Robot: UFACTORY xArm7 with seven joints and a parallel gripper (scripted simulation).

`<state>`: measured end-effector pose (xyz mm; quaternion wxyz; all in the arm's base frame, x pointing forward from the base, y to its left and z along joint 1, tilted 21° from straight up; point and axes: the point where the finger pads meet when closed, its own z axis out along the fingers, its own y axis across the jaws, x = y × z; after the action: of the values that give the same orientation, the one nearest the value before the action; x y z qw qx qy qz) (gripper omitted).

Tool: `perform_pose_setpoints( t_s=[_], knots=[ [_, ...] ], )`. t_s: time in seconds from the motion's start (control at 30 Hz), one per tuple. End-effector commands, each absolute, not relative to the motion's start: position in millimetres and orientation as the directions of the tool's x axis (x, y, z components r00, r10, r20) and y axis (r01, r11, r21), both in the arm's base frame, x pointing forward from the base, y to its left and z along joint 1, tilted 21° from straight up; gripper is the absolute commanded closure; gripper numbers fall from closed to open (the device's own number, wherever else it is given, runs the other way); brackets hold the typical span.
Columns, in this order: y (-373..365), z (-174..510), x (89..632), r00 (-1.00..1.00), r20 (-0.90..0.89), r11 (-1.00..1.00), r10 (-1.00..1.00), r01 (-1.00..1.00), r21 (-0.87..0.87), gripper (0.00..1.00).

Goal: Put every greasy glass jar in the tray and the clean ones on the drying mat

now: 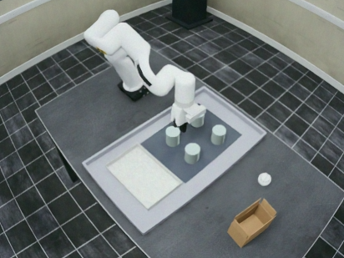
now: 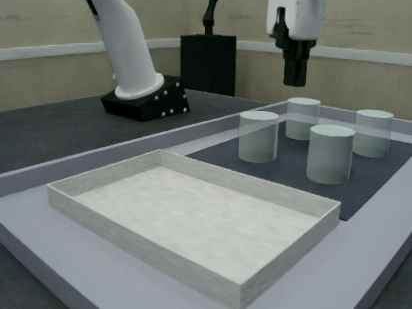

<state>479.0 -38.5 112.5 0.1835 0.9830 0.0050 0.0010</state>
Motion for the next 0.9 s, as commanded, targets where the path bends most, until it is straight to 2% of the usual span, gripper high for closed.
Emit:
perform_pose_setpoints(
  t_s=[0.0, 0.47, 0.87],
  knots=[
    [-46.6, 99.0, 480.4, 1.0, 0.002, -0.933, 0.014, 0.012, 0.358, 1.0],
    [-67.1, 45.5, 480.8, 1.0, 0.002, -0.933, 0.014, 0.012, 0.358, 1.0],
    [-67.1, 45.5, 480.4, 1.0, 0.002, -0.933, 0.014, 0.012, 0.358, 1.0]
  ],
)
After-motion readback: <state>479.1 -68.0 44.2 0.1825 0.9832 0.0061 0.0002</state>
